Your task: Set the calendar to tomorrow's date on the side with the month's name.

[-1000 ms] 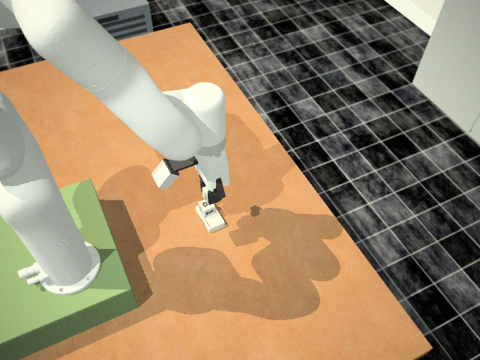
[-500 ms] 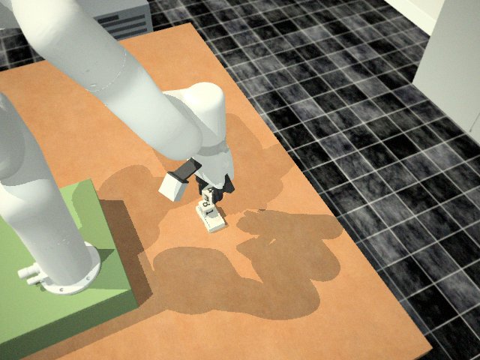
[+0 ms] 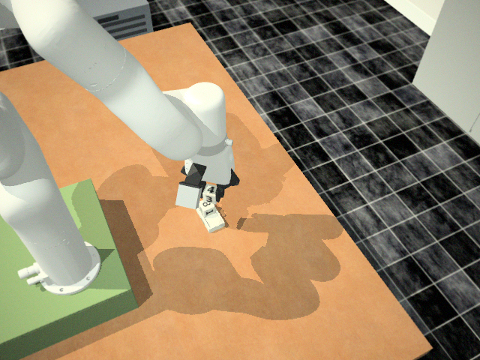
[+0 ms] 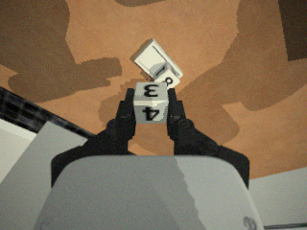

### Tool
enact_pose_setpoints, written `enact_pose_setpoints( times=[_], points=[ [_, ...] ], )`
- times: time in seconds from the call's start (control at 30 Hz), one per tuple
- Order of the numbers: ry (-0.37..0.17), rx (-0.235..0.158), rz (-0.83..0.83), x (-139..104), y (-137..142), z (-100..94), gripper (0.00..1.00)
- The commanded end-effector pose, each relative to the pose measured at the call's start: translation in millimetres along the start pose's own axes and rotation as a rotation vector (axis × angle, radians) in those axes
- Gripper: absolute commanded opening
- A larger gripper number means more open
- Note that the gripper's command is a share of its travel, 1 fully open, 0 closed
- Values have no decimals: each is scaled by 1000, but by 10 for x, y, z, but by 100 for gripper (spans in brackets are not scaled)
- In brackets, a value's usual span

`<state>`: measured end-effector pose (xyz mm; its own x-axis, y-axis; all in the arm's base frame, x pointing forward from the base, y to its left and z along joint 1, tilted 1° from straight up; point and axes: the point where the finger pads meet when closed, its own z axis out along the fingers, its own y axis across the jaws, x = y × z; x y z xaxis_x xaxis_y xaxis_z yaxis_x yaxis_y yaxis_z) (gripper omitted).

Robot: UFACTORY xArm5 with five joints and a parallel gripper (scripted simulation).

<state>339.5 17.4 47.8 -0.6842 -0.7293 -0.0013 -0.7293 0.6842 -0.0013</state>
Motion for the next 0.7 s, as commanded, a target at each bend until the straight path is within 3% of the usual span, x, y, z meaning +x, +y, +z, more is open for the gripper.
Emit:
enact_pose_setpoints(
  times=[0.0, 0.1, 0.5, 0.67],
  points=[
    [-2, 2, -174, -7, -10, -11, 29],
    [-2, 2, -200, -7, -10, -11, 29],
    [-1, 2, -587, -5, -12, -14, 29],
    [-1, 2, -653, -4, -12, -15, 29]
  ],
)
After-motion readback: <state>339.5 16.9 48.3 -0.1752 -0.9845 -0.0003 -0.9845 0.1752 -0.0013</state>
